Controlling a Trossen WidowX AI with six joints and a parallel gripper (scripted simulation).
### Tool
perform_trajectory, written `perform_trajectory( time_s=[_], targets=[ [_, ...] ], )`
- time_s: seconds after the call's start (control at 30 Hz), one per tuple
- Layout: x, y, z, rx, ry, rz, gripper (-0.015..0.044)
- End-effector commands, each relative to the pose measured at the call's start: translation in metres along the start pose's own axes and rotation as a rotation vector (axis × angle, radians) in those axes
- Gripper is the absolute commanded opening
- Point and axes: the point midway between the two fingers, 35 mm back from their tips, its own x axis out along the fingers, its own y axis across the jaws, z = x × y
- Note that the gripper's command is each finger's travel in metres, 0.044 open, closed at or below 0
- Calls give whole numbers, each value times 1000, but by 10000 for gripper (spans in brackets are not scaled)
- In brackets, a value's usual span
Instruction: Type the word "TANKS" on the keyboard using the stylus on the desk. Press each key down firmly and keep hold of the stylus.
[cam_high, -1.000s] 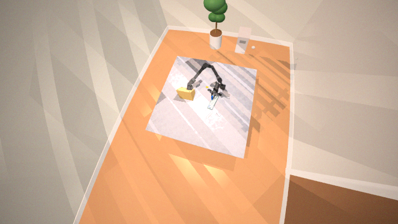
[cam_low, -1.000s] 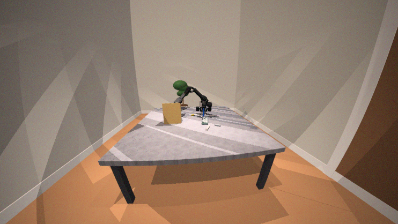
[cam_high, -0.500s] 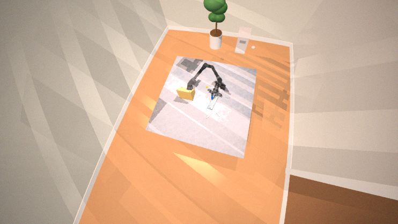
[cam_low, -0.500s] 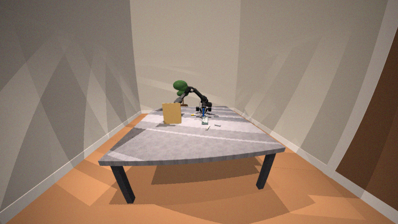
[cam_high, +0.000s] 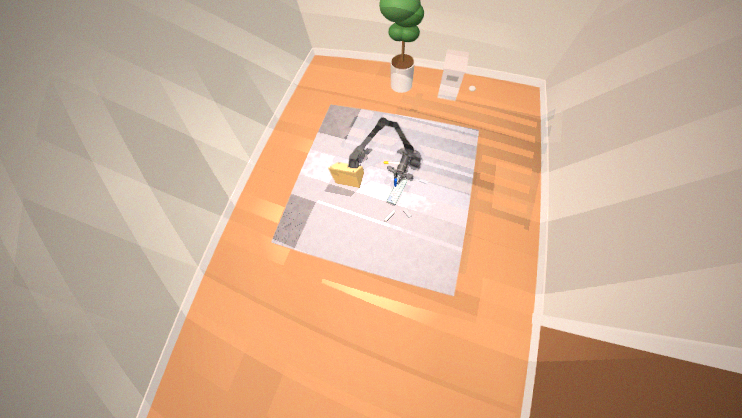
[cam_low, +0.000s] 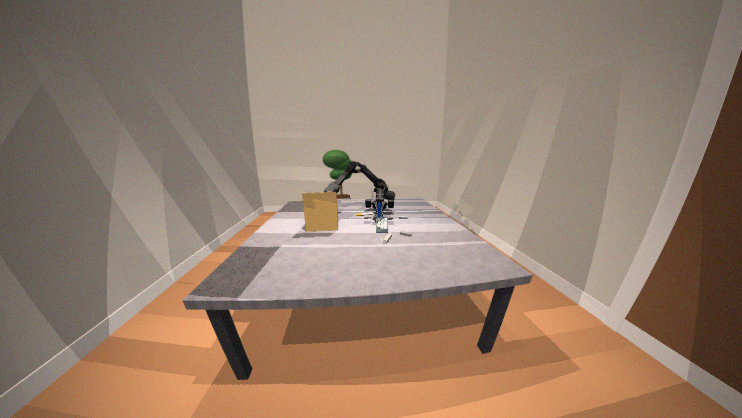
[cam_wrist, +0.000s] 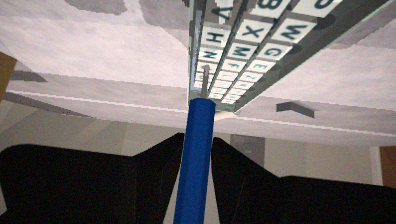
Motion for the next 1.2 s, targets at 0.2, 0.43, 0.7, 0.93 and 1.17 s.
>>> perform_trajectory(
  time_s=[0.2,0.43,0.7,0.93,1.17],
  targets=[
    [2,0,4,4,-4,3,81],
    [4,0,6,4,-4,3,81],
    [5,0,9,4,-4,3,81],
    [7,0,12,4,-4,3,81],
    [6,0,10,4,-4,3,81]
  ],
)
